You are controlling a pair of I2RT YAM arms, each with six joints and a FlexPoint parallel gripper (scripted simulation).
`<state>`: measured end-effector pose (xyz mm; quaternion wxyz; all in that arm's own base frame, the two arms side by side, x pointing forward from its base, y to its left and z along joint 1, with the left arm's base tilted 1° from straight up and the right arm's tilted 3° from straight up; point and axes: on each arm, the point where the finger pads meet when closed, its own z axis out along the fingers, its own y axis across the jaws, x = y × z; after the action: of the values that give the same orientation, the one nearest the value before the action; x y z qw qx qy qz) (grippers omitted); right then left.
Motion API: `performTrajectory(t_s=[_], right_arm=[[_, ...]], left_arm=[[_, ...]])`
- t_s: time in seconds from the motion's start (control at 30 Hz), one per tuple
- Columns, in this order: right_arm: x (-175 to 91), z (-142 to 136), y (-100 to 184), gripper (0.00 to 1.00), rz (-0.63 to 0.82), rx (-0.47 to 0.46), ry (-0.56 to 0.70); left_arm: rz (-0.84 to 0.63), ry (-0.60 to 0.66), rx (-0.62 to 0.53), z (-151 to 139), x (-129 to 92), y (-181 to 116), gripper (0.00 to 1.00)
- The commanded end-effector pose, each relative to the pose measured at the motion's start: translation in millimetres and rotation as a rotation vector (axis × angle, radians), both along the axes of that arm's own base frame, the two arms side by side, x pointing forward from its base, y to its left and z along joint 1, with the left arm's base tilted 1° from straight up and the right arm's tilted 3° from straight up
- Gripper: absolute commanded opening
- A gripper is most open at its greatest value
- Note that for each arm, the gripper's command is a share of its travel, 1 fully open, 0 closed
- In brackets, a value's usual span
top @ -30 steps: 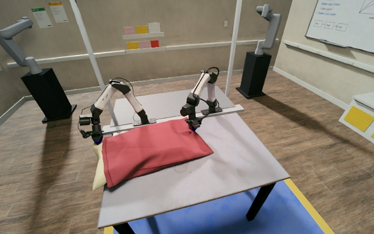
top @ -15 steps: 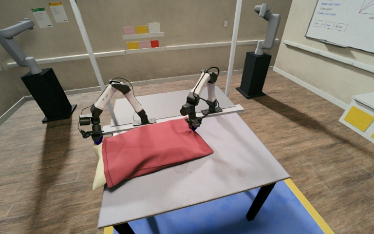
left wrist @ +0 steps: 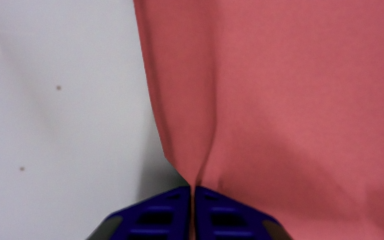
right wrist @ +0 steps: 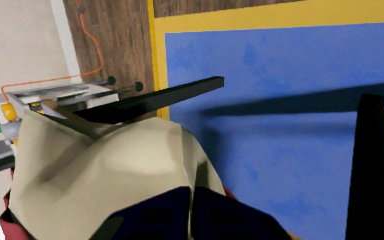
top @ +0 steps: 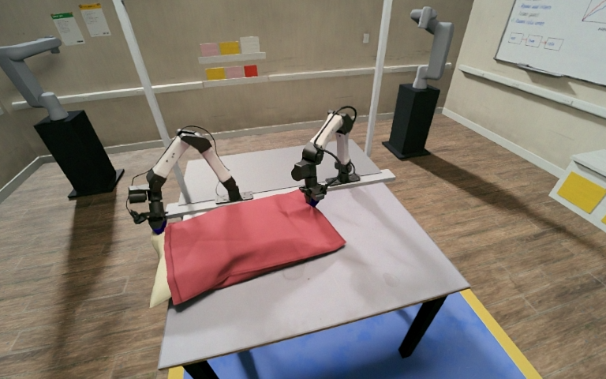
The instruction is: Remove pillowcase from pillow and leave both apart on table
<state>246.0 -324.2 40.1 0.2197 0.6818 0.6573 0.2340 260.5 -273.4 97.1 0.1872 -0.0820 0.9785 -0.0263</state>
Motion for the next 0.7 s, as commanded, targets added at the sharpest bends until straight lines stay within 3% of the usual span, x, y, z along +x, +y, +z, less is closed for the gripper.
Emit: performTrajectory(t_s=[0.0, 0.67], right_arm=[[9.1, 7.4, -6.2, 0.00, 0.022, -0.055, -0.027], [9.1, 7.4, -6.2, 0.00, 0.022, -0.055, -0.027]], left_arm=[[0.000, -0.026, -0.024, 26.1, -0.6, -3.1, 0.00], [0.003, -0.025, -0.023, 70.7, -1.9, -0.6, 0.00]])
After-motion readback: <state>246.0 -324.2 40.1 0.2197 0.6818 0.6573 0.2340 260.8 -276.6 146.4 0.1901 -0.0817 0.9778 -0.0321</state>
